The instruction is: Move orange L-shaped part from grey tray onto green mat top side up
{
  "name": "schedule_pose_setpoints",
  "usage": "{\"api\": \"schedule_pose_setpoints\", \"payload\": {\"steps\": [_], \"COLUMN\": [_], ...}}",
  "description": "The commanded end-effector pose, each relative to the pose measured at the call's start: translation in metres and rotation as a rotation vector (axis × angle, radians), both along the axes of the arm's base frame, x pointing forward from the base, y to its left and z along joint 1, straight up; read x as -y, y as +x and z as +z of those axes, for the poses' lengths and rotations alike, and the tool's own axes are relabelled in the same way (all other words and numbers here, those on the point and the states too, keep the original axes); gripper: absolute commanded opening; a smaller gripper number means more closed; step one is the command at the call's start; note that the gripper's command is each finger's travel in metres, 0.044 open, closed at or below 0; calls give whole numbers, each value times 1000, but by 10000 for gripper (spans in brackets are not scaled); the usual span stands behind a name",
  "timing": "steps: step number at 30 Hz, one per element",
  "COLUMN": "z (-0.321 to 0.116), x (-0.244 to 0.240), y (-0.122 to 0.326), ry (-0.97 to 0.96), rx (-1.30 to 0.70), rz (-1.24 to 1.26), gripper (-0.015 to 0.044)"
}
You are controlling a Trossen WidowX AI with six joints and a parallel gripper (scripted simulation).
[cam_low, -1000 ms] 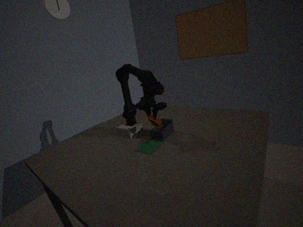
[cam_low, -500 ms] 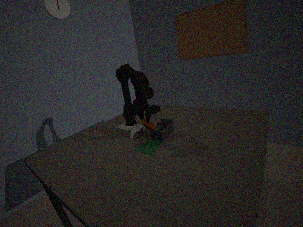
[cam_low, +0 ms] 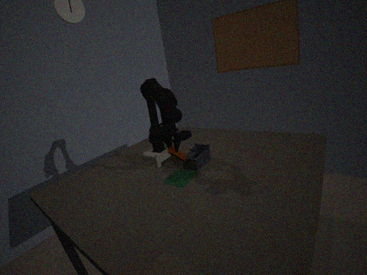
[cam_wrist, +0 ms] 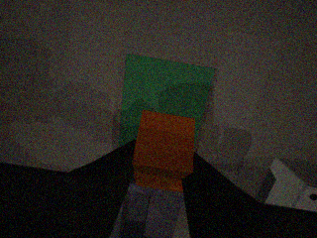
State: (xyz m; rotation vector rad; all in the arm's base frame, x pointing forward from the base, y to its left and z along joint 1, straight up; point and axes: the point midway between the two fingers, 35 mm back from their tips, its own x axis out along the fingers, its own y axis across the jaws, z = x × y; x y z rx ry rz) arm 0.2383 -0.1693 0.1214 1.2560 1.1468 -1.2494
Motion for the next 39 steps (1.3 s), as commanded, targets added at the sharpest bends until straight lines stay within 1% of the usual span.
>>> {"api": "schedule_pose_setpoints", "payload": {"steps": [1, 39], "z": [-8, -68], "x": [0, 1], "y": [0, 1], "ry": [5, 5], "rx": [-3, -3], "rz": [2, 2], "gripper": [0, 0]}}
